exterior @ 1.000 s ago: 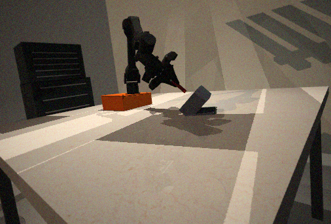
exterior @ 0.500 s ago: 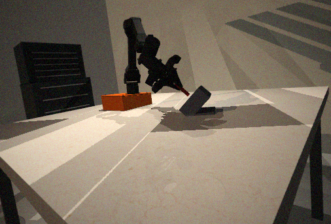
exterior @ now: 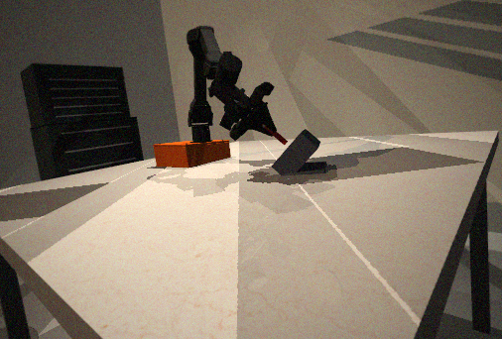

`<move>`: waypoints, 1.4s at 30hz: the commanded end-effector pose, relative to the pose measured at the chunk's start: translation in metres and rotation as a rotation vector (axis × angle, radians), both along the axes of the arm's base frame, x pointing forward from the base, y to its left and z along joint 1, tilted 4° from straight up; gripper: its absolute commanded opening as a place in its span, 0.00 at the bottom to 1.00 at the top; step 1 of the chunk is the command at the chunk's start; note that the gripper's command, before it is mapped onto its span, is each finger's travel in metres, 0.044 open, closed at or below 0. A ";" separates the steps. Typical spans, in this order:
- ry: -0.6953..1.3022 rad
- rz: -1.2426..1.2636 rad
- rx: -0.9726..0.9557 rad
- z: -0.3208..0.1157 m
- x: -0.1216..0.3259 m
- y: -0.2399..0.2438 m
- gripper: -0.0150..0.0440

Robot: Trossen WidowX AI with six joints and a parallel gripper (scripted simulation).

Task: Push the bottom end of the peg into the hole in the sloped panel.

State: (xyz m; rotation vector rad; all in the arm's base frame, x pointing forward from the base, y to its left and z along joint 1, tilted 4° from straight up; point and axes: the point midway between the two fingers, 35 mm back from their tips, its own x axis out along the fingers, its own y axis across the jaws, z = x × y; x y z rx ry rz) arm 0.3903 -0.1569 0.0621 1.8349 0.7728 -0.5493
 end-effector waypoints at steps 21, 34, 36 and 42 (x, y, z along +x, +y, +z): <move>0.000 0.002 0.000 -0.008 0.008 0.001 0.25; 0.000 0.002 0.000 -0.014 0.014 0.003 0.25; 0.000 0.002 0.001 -0.015 0.015 0.004 0.25; -0.001 0.002 0.001 -0.018 0.018 0.005 0.25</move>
